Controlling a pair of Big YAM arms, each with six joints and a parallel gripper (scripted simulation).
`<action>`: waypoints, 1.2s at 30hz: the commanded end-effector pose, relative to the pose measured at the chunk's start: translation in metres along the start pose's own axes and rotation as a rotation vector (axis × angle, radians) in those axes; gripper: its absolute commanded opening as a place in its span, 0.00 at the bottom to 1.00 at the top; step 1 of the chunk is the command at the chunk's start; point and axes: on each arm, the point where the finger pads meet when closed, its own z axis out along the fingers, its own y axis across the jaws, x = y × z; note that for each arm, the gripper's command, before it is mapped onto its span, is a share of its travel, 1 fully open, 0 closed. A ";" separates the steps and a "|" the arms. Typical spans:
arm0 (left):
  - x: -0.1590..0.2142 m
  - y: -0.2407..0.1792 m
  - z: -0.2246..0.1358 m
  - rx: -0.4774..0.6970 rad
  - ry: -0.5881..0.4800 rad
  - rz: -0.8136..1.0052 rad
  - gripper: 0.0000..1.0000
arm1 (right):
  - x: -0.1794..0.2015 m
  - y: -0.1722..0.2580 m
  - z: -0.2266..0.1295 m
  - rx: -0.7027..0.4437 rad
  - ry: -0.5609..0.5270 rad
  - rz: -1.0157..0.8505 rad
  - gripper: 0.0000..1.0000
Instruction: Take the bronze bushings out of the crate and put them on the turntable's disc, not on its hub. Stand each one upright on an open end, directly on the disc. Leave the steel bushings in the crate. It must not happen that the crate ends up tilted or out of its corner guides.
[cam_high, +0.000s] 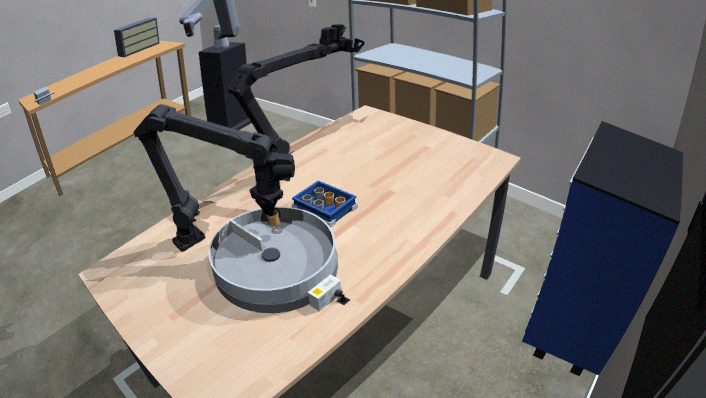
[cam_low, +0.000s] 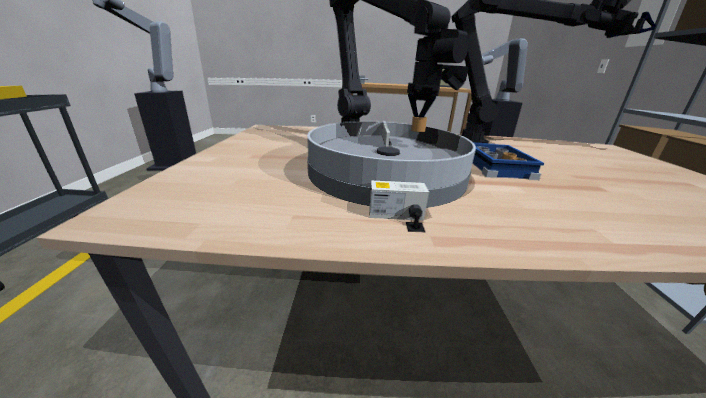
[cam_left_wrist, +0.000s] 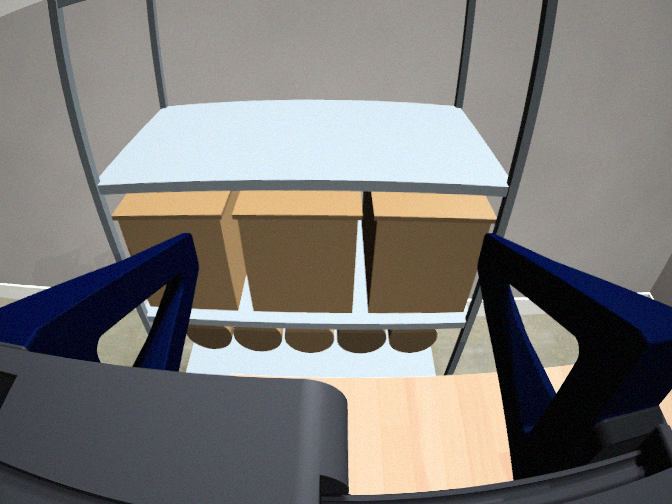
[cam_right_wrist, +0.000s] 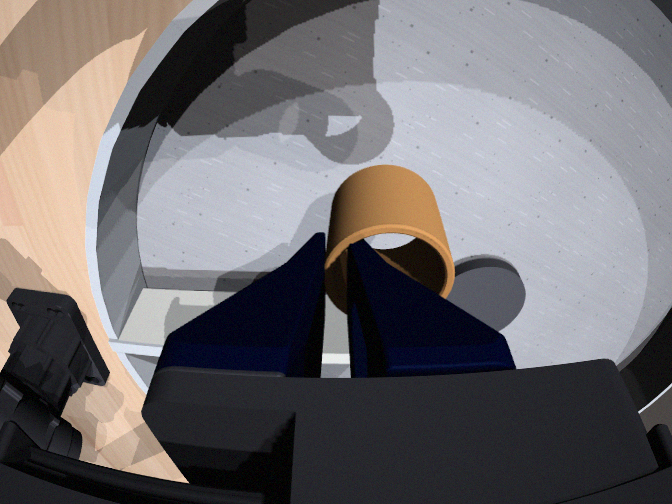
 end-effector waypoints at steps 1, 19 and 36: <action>-0.028 0.004 -0.011 -0.005 -0.067 0.016 1.00 | -0.004 -0.003 0.005 0.004 -0.009 -0.008 0.00; -0.028 0.004 -0.011 -0.005 -0.067 0.016 1.00 | -0.004 -0.003 0.033 0.002 -0.008 -0.008 0.00; -0.028 0.004 -0.011 -0.005 -0.067 0.016 1.00 | -0.008 -0.008 0.031 0.023 -0.022 -0.008 0.00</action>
